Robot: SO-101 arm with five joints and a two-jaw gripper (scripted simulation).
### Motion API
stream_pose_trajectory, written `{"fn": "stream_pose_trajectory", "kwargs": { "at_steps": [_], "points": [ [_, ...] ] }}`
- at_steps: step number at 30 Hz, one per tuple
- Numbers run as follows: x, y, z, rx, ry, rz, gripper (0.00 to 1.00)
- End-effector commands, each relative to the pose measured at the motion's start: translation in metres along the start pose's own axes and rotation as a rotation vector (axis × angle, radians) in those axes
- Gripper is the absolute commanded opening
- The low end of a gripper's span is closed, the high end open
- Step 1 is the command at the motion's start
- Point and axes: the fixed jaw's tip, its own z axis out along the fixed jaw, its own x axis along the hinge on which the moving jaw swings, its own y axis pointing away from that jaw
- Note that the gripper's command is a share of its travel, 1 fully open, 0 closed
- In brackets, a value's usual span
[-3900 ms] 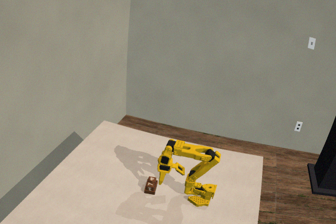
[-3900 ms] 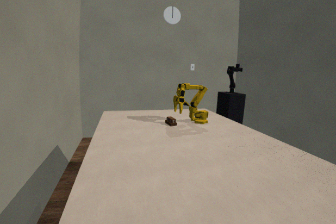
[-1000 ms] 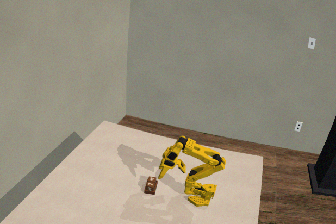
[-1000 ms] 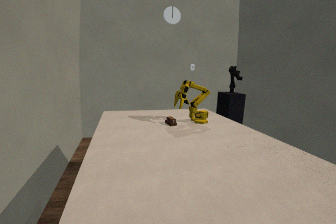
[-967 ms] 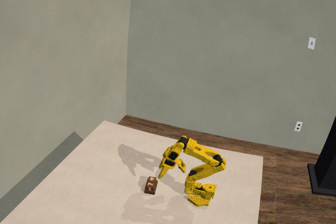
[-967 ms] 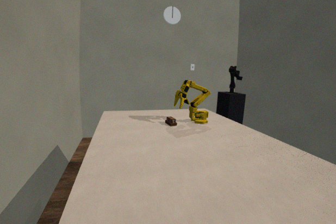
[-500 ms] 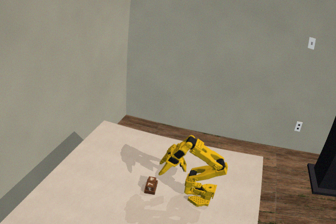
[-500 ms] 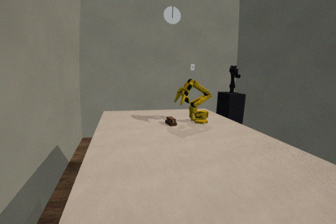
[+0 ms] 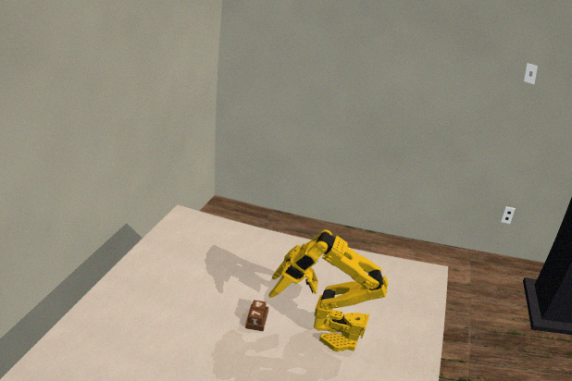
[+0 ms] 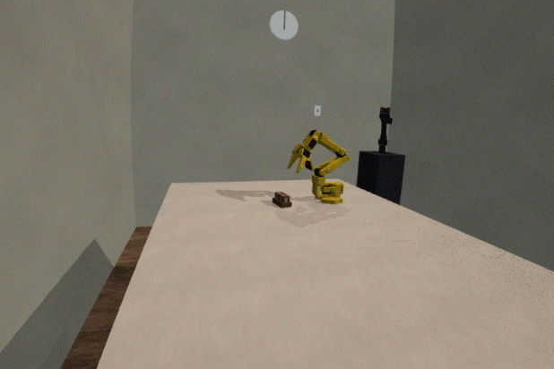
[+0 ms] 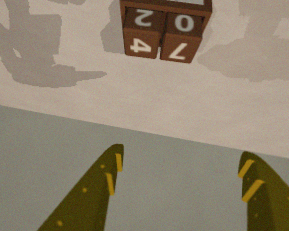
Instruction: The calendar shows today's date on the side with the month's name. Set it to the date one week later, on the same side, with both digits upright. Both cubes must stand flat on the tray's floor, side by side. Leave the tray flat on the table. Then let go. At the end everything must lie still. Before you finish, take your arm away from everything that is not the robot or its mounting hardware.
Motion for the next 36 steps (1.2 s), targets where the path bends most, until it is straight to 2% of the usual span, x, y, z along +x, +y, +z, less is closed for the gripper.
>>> {"fn": "stream_pose_trajectory", "kwargs": {
  "at_steps": [1,15,17,32,36],
  "points": [
    [0.0025,0.0024,-0.0027,-0.008,0.01,0.051,0.35],
    [0.0035,0.005,-0.0012,-0.015,-0.024,0.466,0.35],
    [0.0035,0.005,-0.0012,-0.015,-0.024,0.466,0.35],
    [0.0061,0.0071,0.0022,-0.052,-0.067,1.075,0.35],
    [0.0065,0.0072,0.0027,-0.058,-0.071,1.15,0.35]
  ]
}}
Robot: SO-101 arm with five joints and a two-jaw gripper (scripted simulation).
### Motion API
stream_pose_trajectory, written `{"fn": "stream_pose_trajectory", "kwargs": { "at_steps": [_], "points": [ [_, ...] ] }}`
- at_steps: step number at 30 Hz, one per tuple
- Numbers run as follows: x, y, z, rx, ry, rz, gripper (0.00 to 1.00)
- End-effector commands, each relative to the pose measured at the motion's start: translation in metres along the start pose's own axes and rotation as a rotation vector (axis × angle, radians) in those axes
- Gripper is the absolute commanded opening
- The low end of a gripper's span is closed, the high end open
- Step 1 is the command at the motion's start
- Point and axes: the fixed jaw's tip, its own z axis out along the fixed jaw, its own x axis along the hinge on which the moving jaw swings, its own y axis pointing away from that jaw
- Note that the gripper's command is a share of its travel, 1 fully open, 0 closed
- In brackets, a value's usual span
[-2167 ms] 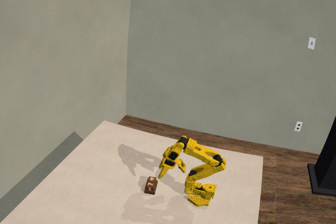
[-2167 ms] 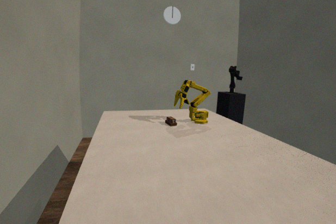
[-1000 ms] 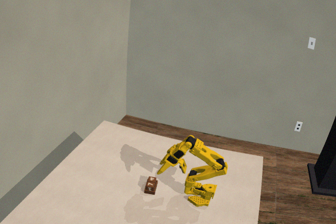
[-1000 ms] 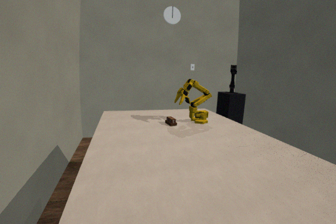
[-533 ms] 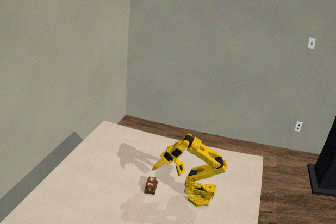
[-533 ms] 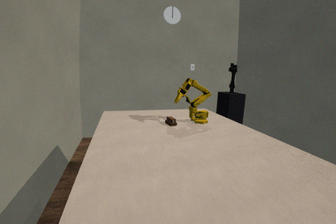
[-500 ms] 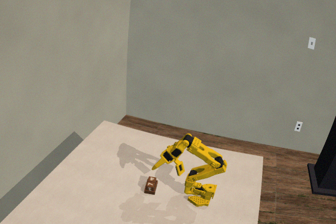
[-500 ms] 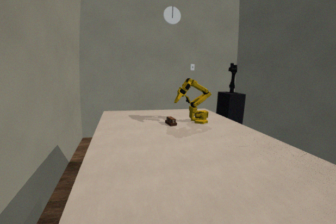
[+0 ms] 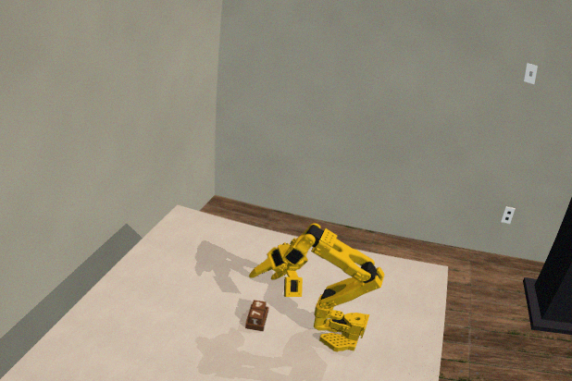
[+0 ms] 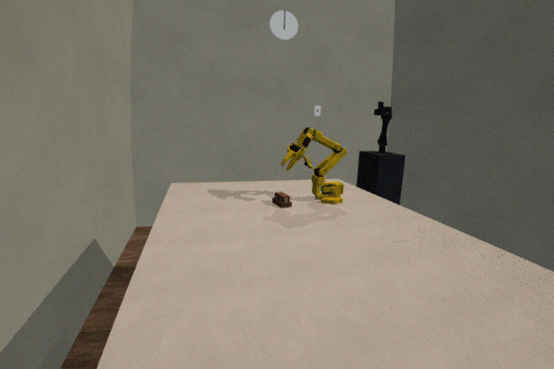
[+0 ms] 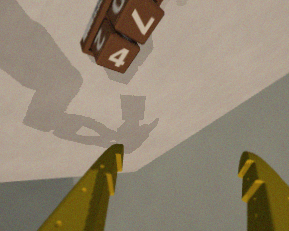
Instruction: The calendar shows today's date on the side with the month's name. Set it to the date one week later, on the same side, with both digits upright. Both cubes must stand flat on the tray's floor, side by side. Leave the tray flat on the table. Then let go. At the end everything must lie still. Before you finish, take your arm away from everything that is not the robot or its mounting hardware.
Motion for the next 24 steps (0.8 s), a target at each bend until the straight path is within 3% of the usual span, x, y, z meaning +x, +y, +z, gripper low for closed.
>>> {"fn": "stream_pose_trajectory", "kwargs": {
  "at_steps": [1,13,24],
  "points": [
    [0.005,-0.0031,-0.0038,0.004,0.012,0.144,0.35],
    [0.0068,-0.0051,-0.0014,-0.021,0.002,0.467,0.35],
    [0.0073,-0.0058,-0.0007,-0.028,0.0,0.556,0.35]
  ]
}}
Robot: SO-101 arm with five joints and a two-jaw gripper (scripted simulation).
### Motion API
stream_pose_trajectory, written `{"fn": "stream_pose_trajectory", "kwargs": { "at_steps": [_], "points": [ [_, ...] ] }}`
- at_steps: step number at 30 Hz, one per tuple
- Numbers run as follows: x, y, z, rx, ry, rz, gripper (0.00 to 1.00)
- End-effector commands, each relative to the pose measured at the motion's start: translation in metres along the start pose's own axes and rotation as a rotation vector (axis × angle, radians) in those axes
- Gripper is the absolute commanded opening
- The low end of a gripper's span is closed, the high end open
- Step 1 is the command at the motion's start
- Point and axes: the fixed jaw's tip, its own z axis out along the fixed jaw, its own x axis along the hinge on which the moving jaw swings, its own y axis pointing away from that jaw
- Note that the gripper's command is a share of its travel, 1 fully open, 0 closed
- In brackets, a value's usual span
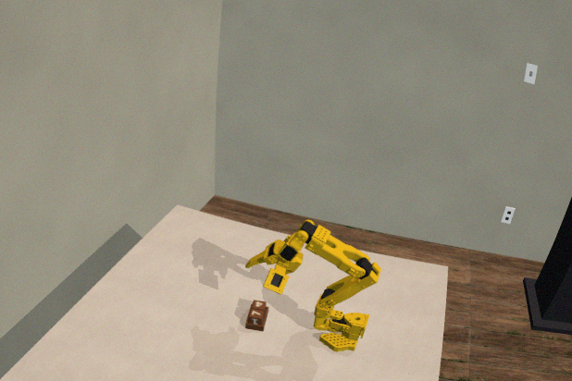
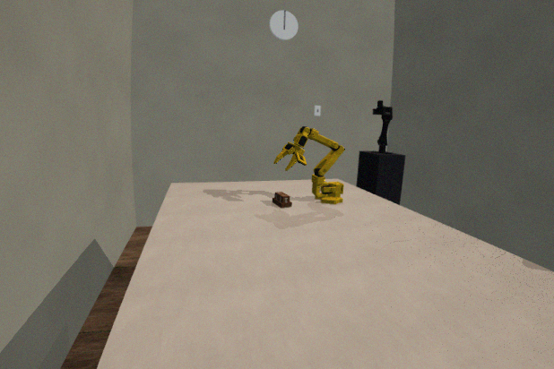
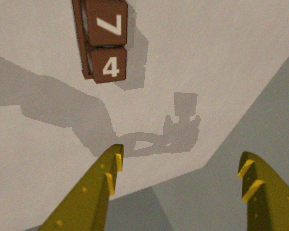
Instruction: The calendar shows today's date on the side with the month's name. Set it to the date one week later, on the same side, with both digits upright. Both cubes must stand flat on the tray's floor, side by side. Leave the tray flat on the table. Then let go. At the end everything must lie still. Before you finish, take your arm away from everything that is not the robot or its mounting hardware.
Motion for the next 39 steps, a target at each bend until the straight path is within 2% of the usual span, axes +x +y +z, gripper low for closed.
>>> {"fn": "stream_pose_trajectory", "kwargs": {
  "at_steps": [1,10,14,18,23,25,32,35,39],
  "points": [
    [0.003,-0.005,-0.005,0.026,0.01,0.038,0.35],
    [0.003,-0.005,-0.004,0.024,0.01,0.042,0.35],
    [0.002,-0.003,-0.001,-0.003,0.003,0.043,0.35],
    [0.001,0.001,0.009,-0.076,-0.015,0.043,0.35],
    [-0.001,0.011,0.026,-0.217,-0.049,0.043,0.35],
    [-0.001,0.011,0.026,-0.217,-0.049,0.043,0.35],
    [-0.005,0.027,0.046,-0.401,-0.093,0.043,0.35],
    [-0.006,0.031,0.05,-0.443,-0.104,0.043,0.35],
    [-0.007,0.033,0.052,-0.46,-0.108,0.043,0.35]
  ]
}}
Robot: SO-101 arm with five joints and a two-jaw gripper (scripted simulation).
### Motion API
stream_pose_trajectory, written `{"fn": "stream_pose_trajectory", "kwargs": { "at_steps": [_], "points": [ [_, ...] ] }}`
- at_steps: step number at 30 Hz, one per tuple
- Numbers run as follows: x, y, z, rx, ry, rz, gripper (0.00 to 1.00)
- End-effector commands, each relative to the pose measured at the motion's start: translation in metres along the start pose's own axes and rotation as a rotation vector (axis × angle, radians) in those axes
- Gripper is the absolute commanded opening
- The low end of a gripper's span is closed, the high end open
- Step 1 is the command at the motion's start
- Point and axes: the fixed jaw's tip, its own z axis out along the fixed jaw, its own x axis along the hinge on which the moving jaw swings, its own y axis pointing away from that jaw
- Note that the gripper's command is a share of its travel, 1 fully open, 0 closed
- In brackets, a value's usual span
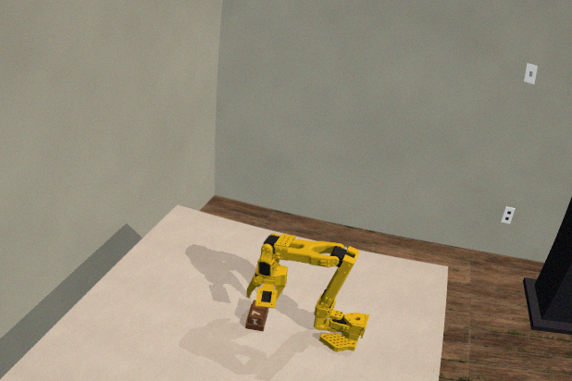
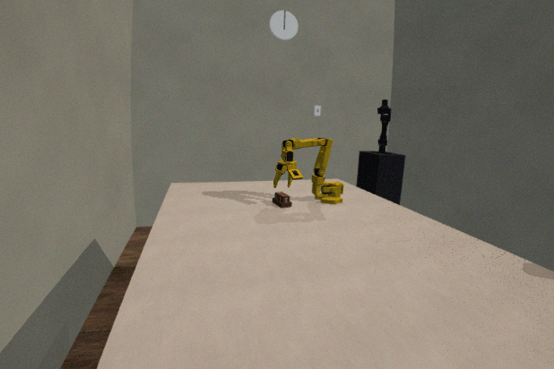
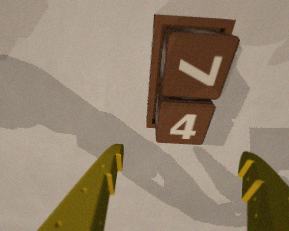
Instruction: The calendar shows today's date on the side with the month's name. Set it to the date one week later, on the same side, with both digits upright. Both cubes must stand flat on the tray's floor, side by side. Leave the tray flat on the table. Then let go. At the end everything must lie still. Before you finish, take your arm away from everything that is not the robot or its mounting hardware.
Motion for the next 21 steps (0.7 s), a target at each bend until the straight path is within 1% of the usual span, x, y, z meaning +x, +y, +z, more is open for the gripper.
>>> {"fn": "stream_pose_trajectory", "kwargs": {
  "at_steps": [1,20,21],
  "points": [
    [0.0024,-0.0043,-0.0042,0.026,0.004,0.02,0.35],
    [0.0024,-0.0043,-0.0042,0.026,0.004,0.02,0.35],
    [0.0034,-0.0092,-0.0083,0.058,0.011,0.038,0.35]
  ]
}}
